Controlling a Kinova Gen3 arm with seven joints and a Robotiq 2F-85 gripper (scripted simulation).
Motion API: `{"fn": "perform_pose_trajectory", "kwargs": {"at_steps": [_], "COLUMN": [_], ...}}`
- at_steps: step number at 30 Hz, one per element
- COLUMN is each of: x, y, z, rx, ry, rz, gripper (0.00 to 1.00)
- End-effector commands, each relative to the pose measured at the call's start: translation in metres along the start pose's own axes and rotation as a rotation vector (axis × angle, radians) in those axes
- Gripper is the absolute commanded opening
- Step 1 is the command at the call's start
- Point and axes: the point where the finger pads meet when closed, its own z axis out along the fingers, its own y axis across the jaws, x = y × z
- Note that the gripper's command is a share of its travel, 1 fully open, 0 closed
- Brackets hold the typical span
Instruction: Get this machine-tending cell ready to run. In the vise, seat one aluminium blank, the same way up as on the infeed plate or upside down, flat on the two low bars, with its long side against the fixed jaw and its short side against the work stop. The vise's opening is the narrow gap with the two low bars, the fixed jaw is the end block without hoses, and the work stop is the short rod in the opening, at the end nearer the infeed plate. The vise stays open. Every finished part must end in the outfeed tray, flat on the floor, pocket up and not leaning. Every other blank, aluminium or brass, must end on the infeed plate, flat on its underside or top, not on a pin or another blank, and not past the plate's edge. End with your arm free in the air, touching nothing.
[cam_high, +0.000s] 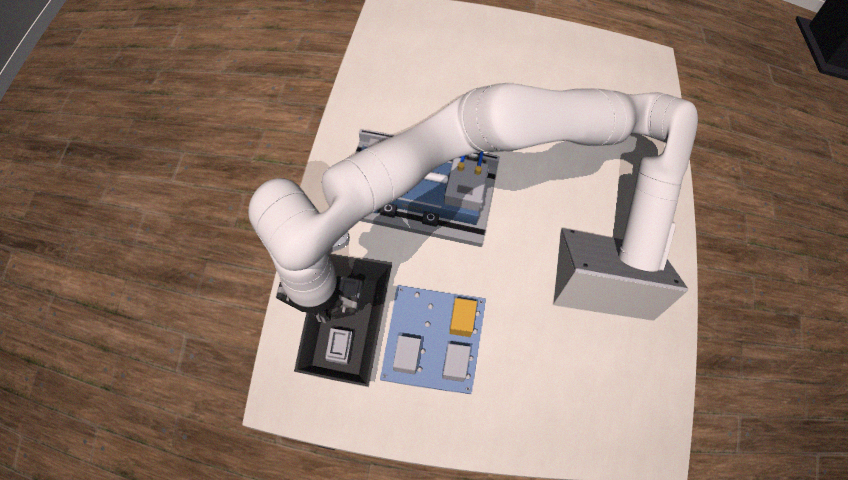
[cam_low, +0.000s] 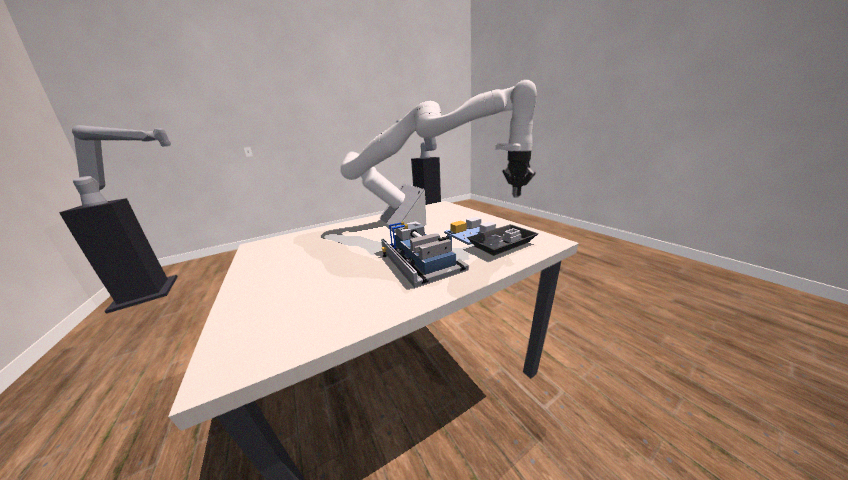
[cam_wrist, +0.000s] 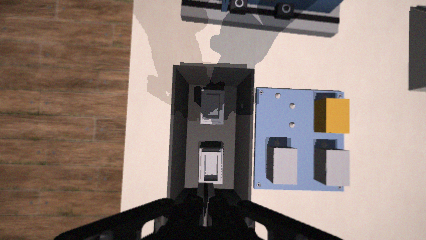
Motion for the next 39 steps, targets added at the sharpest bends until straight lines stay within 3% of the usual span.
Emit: {"fn": "perform_pose_trajectory", "kwargs": {"at_steps": [1,14,27,29,39], "x": [-0.004,-0.018,-0.025,-0.025,-0.005], "y": [0.005,0.035,0.142,0.142,0.212], "z": [-0.002,-0.007,-0.01,-0.01,-0.005], "rx": [-0.004,0.002,0.0,0.0,-0.007], "ry": [-0.004,-0.01,-0.015,-0.015,-0.007], "rz": [-0.018,-0.002,-0.004,-0.004,-0.002], "gripper": [0.0,0.0,0.0,0.0,0.0]}}
